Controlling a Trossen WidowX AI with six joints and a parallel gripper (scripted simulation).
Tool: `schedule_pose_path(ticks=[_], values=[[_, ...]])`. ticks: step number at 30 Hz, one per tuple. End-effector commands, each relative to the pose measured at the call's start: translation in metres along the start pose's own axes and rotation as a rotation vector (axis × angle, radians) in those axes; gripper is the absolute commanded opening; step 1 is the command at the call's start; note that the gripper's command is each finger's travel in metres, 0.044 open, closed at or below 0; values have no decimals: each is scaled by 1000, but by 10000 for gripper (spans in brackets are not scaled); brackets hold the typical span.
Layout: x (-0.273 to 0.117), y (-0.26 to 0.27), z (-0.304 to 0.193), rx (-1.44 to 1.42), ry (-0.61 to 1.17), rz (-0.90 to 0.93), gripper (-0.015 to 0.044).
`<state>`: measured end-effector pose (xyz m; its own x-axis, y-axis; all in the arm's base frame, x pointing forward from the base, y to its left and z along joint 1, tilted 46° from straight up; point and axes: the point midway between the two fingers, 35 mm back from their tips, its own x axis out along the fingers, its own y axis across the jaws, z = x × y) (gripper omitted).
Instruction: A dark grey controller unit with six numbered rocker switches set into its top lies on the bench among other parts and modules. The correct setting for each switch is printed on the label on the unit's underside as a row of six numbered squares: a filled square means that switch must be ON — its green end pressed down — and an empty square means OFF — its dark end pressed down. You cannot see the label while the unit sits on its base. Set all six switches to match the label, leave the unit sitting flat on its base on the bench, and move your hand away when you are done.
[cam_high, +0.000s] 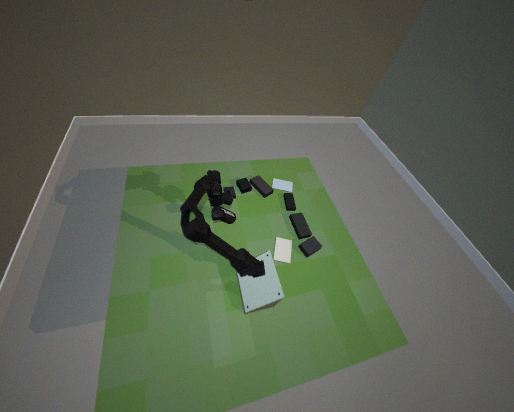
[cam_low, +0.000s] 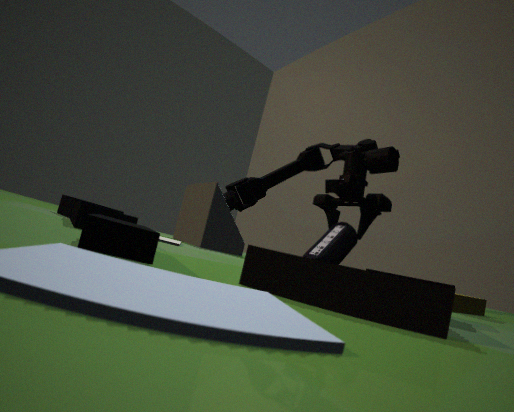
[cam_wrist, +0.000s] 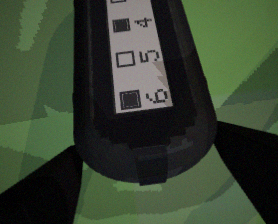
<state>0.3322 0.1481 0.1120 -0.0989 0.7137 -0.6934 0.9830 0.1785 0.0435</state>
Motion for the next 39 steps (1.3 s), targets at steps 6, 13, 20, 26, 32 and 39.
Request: schedule_pose_path(ticks=[6, 13, 20, 26, 32, 39], values=[[7, -2, -2, 9, -9, -8, 338], [11, -2, -6, 9, -9, -8, 338], [15, -2, -10, 9, -8, -8, 338], [19, -2, -13, 9, -8, -8, 338], [22, -2, -16, 9, -8, -8, 338], [27, -2, -20, 9, -8, -8, 338]])
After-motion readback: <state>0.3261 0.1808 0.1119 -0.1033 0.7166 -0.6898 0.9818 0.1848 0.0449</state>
